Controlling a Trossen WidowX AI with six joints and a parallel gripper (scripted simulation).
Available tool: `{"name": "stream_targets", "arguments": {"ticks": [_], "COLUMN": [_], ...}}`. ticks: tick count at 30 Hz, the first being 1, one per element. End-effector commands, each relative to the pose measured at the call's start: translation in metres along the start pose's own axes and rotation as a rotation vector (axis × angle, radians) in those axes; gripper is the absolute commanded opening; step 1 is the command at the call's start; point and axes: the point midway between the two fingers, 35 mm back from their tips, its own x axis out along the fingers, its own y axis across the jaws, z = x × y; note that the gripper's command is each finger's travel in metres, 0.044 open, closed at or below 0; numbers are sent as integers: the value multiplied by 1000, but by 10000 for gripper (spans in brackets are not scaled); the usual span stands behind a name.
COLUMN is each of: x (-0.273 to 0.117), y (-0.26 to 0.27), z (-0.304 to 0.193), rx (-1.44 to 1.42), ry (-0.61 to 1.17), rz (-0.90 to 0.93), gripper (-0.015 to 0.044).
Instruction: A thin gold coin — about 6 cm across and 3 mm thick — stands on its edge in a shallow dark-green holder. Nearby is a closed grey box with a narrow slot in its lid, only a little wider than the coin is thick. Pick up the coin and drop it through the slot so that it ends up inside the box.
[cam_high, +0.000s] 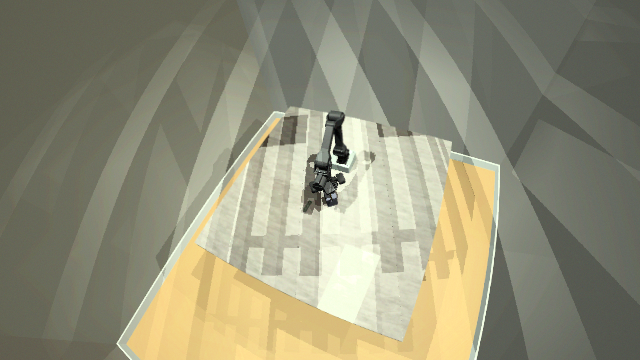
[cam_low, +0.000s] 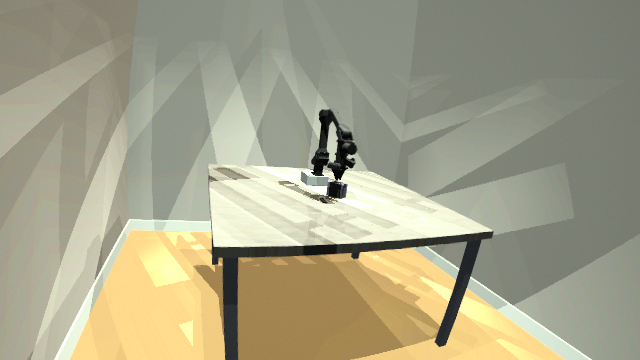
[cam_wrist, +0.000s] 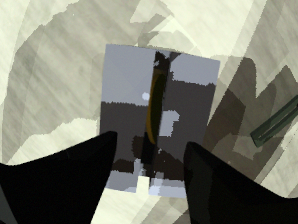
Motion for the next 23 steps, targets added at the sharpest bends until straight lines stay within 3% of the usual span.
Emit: {"name": "stream_targets", "arguments": {"ticks": [1,9,12,23], "x": [-6,-40,-62,-62], "y": [0,1,3,3], "z": [0,-1,-3,-3], "rx": [0,0,0,0], "ry": [0,2,3,3], "rz": [0,1,3,3], "gripper": [239,440,440,440]}}
